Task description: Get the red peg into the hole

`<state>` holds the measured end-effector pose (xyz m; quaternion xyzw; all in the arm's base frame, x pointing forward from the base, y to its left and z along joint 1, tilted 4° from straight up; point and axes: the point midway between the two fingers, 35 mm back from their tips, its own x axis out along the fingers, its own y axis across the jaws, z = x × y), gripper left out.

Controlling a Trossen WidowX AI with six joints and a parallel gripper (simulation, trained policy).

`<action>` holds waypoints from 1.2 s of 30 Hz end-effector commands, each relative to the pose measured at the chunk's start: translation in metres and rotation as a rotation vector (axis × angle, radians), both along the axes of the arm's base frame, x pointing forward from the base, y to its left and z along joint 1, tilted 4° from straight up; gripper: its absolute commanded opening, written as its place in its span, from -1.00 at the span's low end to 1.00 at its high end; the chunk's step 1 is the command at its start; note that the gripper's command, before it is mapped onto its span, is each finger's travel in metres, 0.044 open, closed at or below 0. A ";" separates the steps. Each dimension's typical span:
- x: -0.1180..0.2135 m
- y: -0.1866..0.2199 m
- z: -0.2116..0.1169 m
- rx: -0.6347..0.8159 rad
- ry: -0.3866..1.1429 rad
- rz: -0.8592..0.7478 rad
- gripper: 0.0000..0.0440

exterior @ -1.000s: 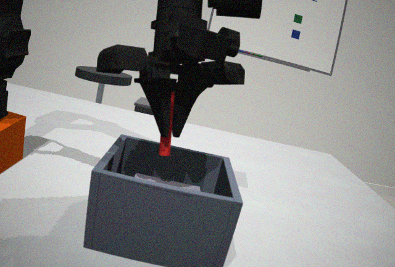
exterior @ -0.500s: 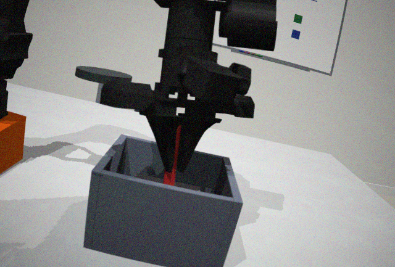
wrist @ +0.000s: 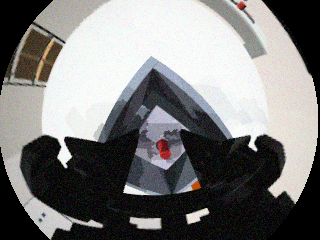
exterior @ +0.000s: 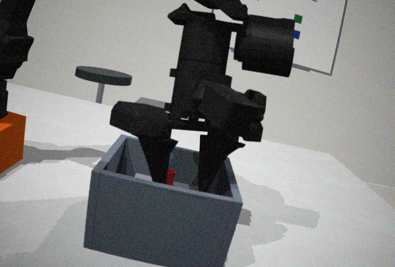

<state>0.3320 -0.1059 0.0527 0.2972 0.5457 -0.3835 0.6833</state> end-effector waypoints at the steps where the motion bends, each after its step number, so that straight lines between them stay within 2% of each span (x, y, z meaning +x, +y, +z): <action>1: 0.011 -0.007 0.005 -0.014 -0.010 0.017 0.70; 4: 0.017 -0.013 0.008 -0.024 -0.013 0.025 0.97; 5: 0.020 -0.015 0.009 -0.029 -0.023 0.026 1.00; 22: 0.053 -0.049 0.033 -0.116 -0.131 0.008 1.00; 36: 0.053 -0.050 0.034 -0.117 -0.132 0.008 1.00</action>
